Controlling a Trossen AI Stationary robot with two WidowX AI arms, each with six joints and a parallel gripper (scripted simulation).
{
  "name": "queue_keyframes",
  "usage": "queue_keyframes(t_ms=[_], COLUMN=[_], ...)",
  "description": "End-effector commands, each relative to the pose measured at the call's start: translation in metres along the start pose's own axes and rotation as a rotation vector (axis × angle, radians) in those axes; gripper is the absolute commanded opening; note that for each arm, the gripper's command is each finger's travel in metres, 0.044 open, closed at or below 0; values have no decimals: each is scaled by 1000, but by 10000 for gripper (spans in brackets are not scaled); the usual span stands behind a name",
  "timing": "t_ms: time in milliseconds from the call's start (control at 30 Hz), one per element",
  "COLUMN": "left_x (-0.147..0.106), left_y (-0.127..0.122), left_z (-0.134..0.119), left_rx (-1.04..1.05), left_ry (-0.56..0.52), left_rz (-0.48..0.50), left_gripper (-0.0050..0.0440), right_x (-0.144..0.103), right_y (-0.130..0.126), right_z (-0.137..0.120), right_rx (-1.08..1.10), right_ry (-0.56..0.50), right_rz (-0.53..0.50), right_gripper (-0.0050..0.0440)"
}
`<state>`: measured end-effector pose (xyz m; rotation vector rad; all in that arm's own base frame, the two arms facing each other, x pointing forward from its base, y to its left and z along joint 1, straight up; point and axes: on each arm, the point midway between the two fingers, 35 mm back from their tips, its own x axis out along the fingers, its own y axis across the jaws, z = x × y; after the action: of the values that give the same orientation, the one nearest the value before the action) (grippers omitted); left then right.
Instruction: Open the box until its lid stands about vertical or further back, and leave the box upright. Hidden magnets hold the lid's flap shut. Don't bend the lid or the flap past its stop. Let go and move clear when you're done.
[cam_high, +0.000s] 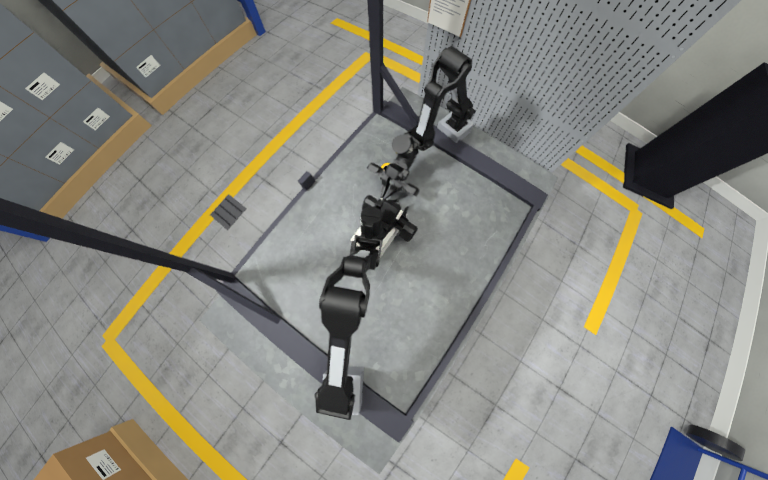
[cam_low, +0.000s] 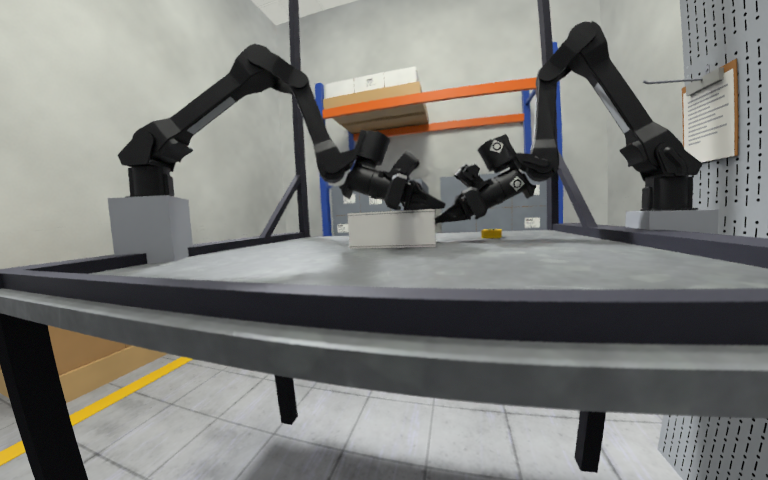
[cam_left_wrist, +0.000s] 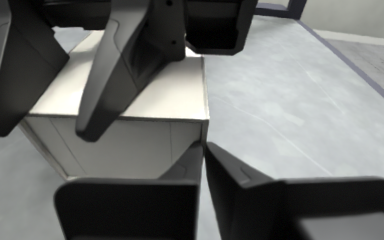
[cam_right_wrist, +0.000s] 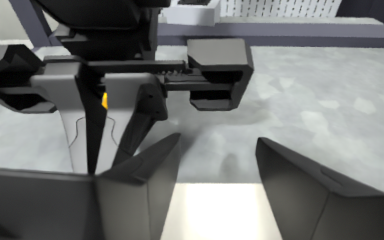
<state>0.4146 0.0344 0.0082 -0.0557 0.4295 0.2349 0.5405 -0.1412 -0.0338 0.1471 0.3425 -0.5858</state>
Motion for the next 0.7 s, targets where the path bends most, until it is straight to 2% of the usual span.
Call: queue_keyframes(t_ms=[0,233,367,667], left_x=[-4,-7,-2,-2], left_y=[-18,-20,-6,-3], left_z=[2,9,4,2], left_rx=[0,-71,-202,-410], left_ry=[-10,-23,-4,13], left_rz=[-54,-89,-94,-166], left_gripper=[10,10,10,10], right_x=[1,1,1,1], right_y=[-14,-14,-14,-14], right_z=[-41,-41,-41,-41], right_rx=[-31,-31,-31,-31], right_ry=[89,89,89,89], right_rz=[-25,-25,-24,-24], right_gripper=[193,193,193,193])
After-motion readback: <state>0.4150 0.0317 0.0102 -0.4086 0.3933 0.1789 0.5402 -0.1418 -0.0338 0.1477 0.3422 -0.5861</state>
